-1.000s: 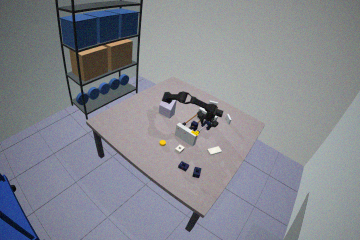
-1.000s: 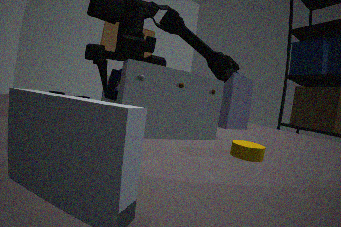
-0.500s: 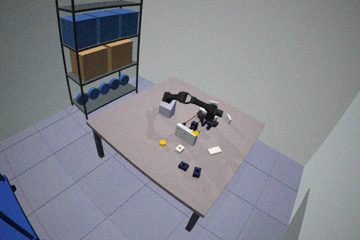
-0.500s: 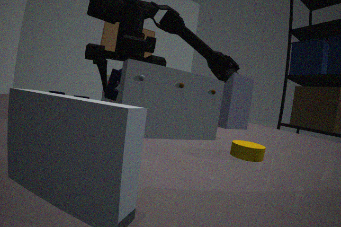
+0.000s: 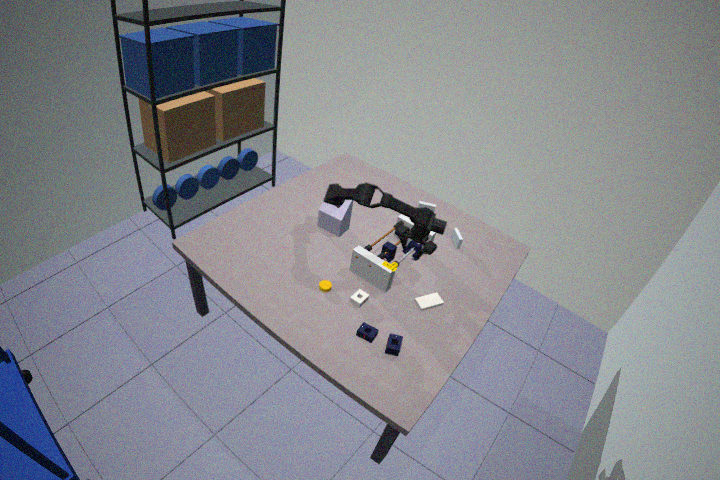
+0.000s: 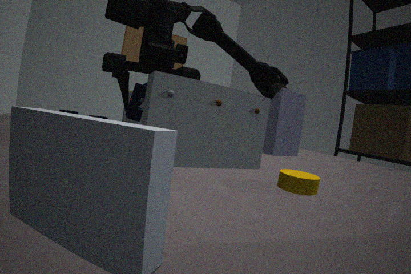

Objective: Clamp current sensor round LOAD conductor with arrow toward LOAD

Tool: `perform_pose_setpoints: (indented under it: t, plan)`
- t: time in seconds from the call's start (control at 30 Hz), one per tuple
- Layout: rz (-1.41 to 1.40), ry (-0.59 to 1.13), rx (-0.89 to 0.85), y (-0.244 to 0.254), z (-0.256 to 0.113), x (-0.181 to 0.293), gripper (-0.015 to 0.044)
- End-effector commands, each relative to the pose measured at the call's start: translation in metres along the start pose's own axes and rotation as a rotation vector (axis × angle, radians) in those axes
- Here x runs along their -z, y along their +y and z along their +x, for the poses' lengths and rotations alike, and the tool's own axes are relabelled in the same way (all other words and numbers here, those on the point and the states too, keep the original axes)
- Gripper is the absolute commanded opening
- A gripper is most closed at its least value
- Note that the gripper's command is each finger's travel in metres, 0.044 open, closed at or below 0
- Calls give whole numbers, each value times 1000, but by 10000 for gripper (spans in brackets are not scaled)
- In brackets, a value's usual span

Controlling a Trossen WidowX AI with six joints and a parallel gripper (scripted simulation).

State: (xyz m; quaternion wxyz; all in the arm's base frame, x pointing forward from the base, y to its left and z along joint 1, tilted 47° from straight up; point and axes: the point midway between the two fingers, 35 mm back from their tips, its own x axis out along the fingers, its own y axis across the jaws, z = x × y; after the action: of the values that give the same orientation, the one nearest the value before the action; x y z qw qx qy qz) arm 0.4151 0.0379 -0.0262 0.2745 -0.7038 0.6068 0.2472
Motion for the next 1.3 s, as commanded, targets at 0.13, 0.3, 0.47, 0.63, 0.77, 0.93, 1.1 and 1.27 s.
perform_pose_setpoints:
  t: [0.13,0.3,0.47,0.63,0.77,0.93,1.1,1.27]
  plan:
    - [0,0,0,0,0,0,263]
    - [0,0,0,0,0,0,394]
    - [1,-15,148,-2,-19,-5,440]
    - [1,-17,177,-2,-22,-6,440]
    - [1,-17,179,-3,-19,-6,440]
    - [1,-17,182,-4,-11,-7,440]
    - [1,-19,208,-5,-5,-8,440]
    - [0,-24,280,-8,2,-10,440]
